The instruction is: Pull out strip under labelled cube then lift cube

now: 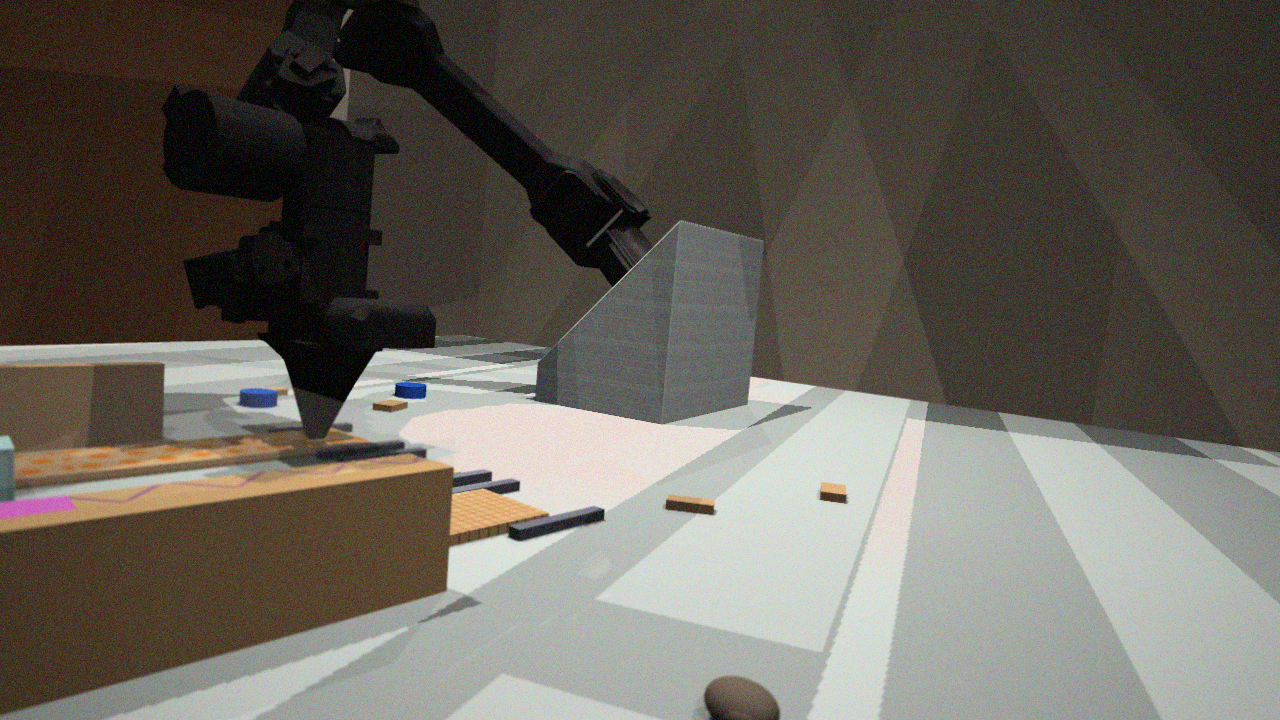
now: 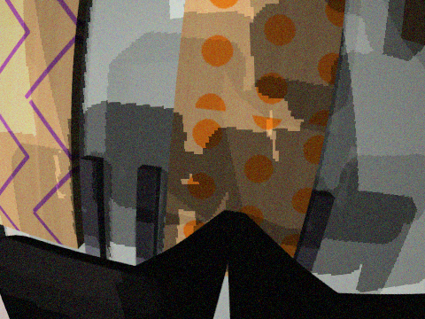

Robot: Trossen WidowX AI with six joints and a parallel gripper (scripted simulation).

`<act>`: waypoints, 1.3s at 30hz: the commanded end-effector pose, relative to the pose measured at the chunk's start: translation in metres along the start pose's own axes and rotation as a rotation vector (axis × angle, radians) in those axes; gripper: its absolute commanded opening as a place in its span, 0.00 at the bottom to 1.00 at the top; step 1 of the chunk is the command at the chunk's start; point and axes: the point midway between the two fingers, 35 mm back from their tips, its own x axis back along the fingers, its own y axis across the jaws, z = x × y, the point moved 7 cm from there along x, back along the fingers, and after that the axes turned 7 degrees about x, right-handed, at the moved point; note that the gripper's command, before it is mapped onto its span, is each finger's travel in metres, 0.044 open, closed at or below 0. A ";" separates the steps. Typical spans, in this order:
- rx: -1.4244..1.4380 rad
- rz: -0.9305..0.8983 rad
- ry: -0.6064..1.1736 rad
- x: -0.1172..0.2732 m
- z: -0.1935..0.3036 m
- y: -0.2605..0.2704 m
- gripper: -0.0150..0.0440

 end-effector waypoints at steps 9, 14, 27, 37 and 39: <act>0.000 0.003 0.003 -0.004 0.000 -0.001 0.25; 0.001 0.003 0.003 -0.004 0.005 0.000 0.25; 0.001 0.002 0.004 -0.005 0.025 0.004 0.25; 0.002 0.002 0.005 -0.005 0.040 0.006 0.25; 0.002 0.002 0.005 -0.006 0.043 0.006 0.25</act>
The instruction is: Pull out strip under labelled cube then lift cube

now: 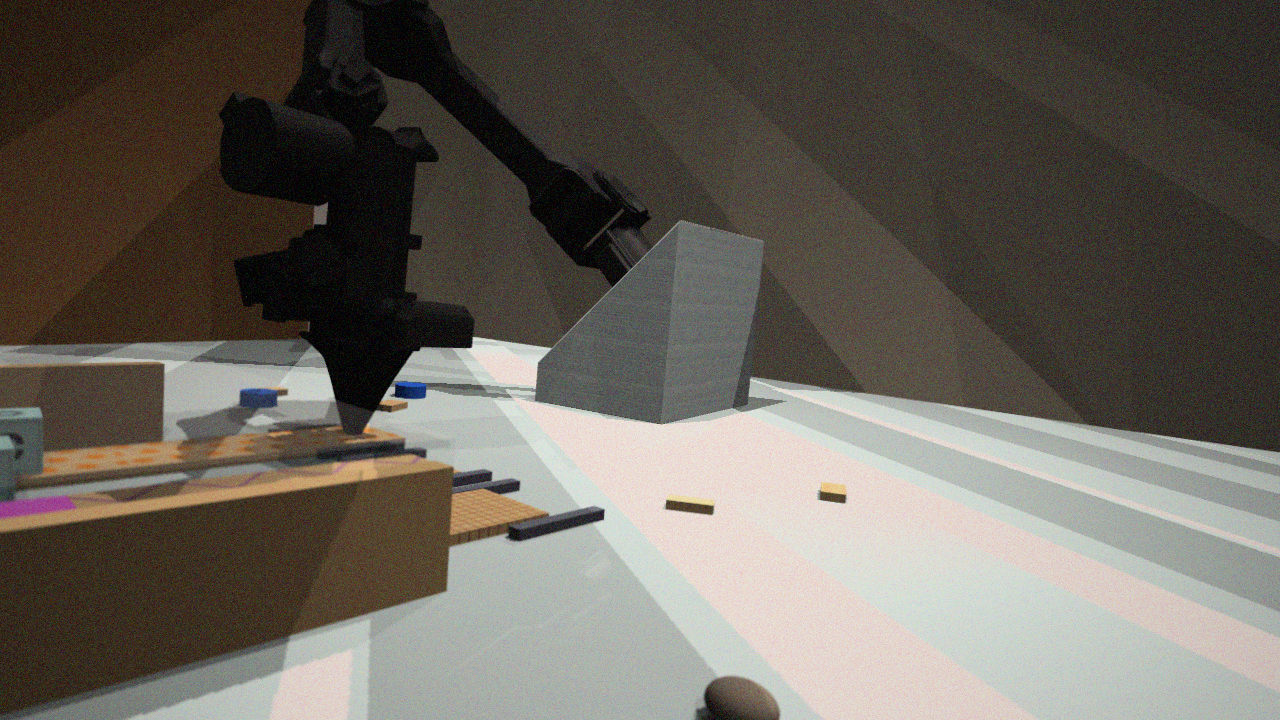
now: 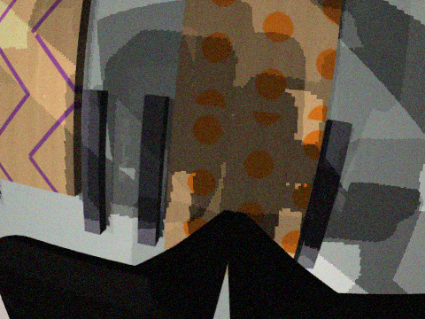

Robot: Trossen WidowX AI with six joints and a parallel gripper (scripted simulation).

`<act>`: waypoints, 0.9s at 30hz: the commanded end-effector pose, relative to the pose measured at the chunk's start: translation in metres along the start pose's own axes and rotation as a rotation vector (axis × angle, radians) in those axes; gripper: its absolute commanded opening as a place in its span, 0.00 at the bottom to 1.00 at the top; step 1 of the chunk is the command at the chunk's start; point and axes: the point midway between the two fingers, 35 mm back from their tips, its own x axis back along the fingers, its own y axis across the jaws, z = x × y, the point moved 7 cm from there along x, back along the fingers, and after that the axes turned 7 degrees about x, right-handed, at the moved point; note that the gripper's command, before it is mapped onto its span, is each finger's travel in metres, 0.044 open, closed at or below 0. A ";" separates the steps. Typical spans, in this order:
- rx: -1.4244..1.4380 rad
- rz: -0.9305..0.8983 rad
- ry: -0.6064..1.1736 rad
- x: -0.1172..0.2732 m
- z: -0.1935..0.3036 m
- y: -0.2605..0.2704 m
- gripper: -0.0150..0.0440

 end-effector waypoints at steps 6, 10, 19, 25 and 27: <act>0.003 -0.003 0.024 -0.005 0.020 0.002 0.25; 0.004 -0.003 0.024 -0.005 0.026 0.003 0.25; 0.004 -0.003 0.024 -0.006 0.039 0.004 0.25; 0.005 -0.003 0.025 -0.005 0.048 0.006 0.25; 0.005 -0.003 0.025 -0.005 0.051 0.006 0.25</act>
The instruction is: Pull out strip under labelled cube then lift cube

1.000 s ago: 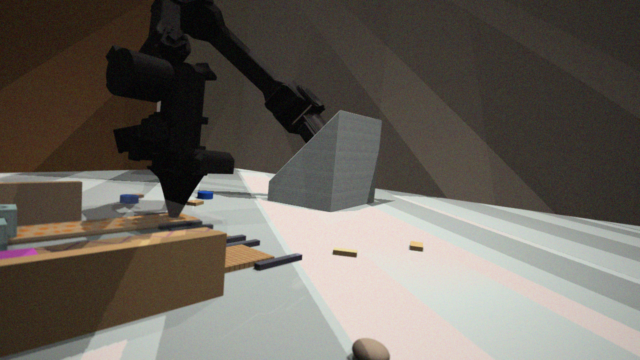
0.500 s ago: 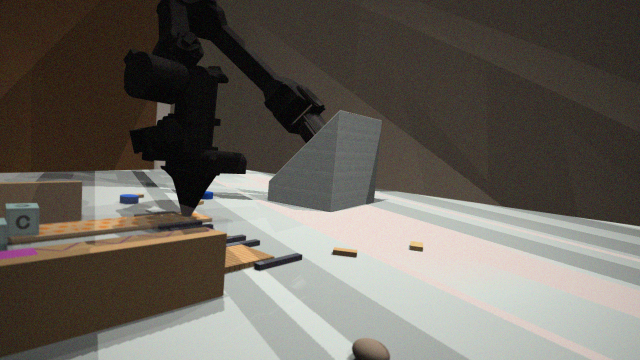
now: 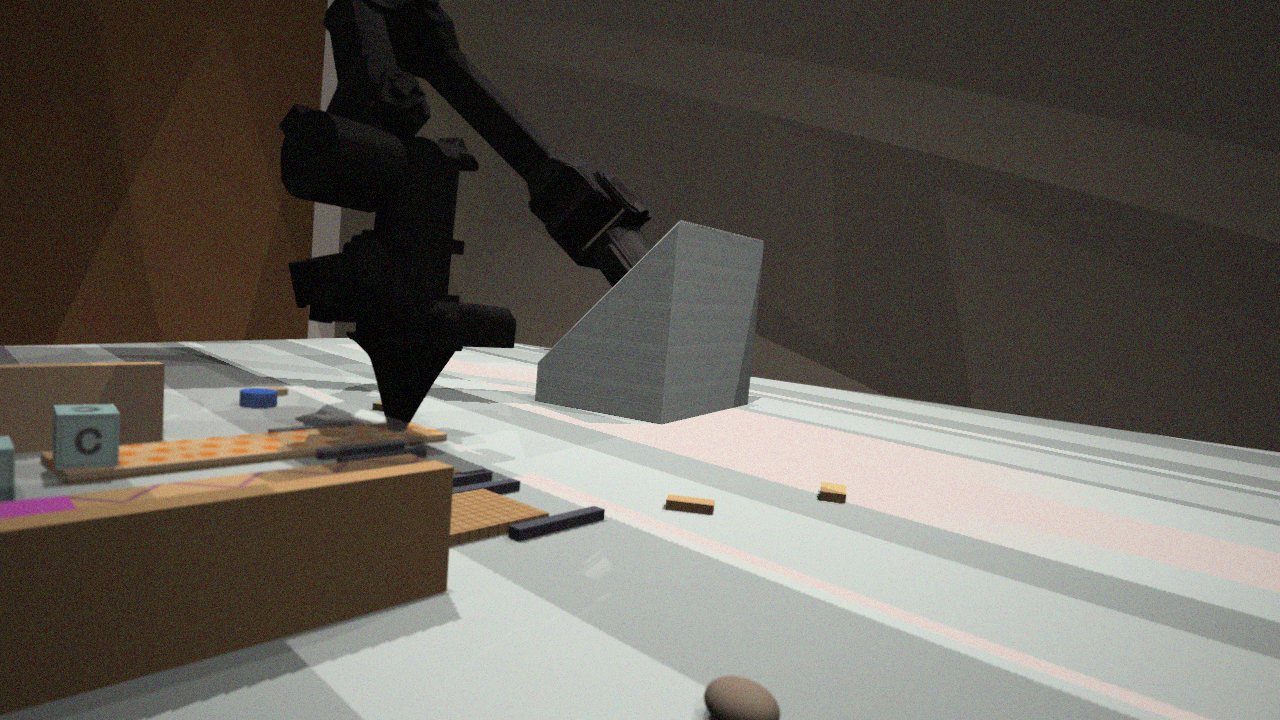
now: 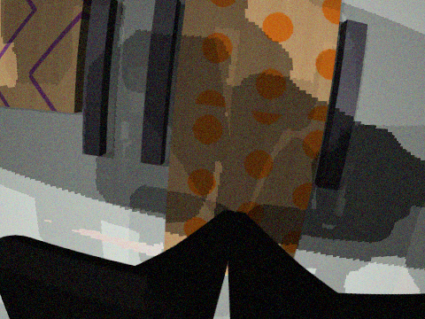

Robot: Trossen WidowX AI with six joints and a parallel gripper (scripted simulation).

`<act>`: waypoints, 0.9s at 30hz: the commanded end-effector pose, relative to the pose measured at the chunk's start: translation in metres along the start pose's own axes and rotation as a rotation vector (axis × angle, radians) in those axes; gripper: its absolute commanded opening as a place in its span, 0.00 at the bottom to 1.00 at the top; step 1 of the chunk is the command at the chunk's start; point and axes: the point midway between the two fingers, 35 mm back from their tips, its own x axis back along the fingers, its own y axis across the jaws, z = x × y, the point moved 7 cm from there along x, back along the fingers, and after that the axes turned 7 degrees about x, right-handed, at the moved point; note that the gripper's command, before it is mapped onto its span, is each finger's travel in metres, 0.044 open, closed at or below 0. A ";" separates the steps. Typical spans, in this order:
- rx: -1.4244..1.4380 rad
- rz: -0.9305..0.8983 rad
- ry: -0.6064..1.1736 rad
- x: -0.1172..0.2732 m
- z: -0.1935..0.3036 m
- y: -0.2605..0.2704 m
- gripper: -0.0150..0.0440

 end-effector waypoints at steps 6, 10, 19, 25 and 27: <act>0.007 -0.002 0.031 -0.005 0.021 0.002 0.25; 0.007 -0.002 0.031 -0.005 0.026 0.002 0.25; 0.007 -0.002 0.031 -0.005 0.037 0.004 0.25; 0.008 -0.002 0.032 -0.005 0.045 0.005 0.25; 0.008 -0.002 0.032 -0.005 0.048 0.005 0.25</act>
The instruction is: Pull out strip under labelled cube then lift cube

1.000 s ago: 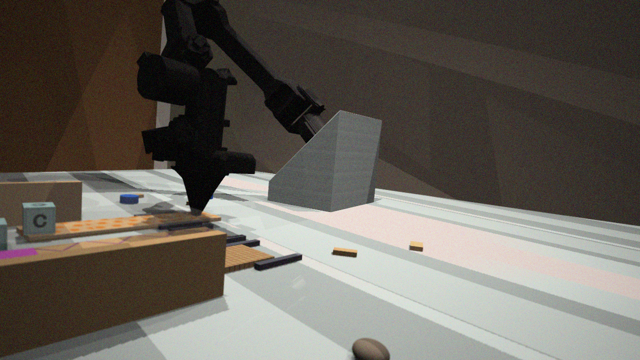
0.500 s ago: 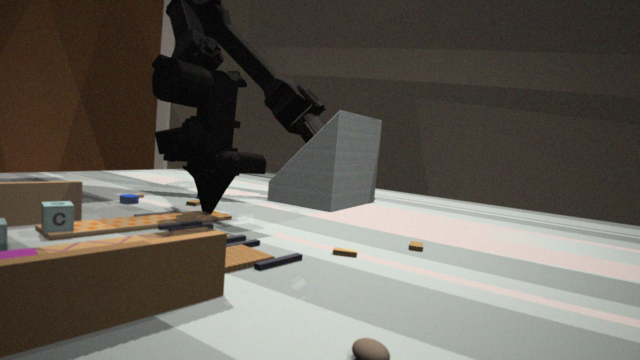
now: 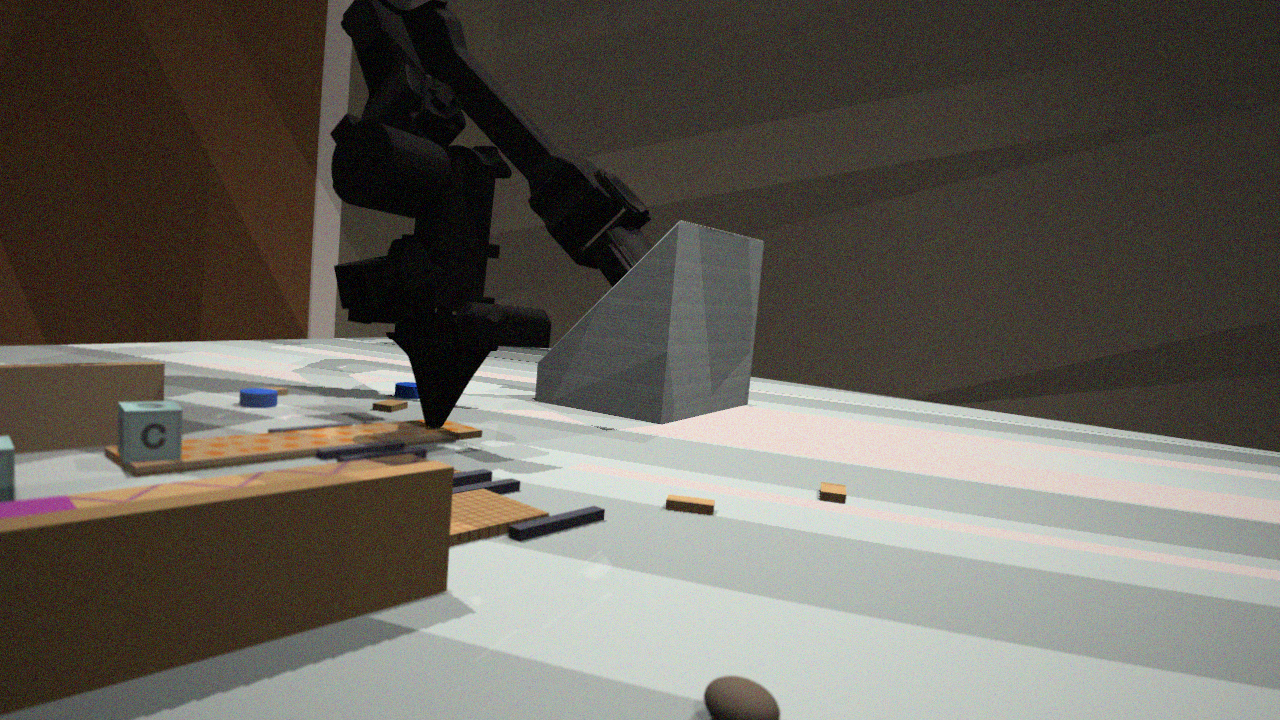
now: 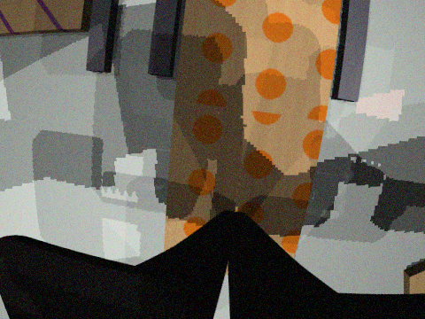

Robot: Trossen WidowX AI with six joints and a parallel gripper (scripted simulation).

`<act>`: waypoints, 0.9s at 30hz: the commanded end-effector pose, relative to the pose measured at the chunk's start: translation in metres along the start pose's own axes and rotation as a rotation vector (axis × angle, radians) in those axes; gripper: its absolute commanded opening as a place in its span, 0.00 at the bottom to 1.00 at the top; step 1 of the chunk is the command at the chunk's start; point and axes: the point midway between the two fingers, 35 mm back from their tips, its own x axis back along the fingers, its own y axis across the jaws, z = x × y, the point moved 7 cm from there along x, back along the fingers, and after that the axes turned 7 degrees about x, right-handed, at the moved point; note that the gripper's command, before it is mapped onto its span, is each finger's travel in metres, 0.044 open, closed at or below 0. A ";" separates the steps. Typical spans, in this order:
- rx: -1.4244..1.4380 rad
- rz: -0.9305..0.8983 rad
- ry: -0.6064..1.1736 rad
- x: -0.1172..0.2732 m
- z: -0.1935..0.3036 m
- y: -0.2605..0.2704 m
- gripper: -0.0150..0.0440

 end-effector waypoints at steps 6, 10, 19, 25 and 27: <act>0.009 -0.002 0.034 -0.005 0.021 0.001 0.25; 0.009 -0.002 0.034 -0.005 0.026 0.002 0.25; 0.009 -0.003 0.035 -0.005 0.036 0.003 0.25; 0.009 -0.003 0.035 -0.004 0.042 0.004 0.25; 0.010 -0.003 0.035 -0.004 0.044 0.004 0.25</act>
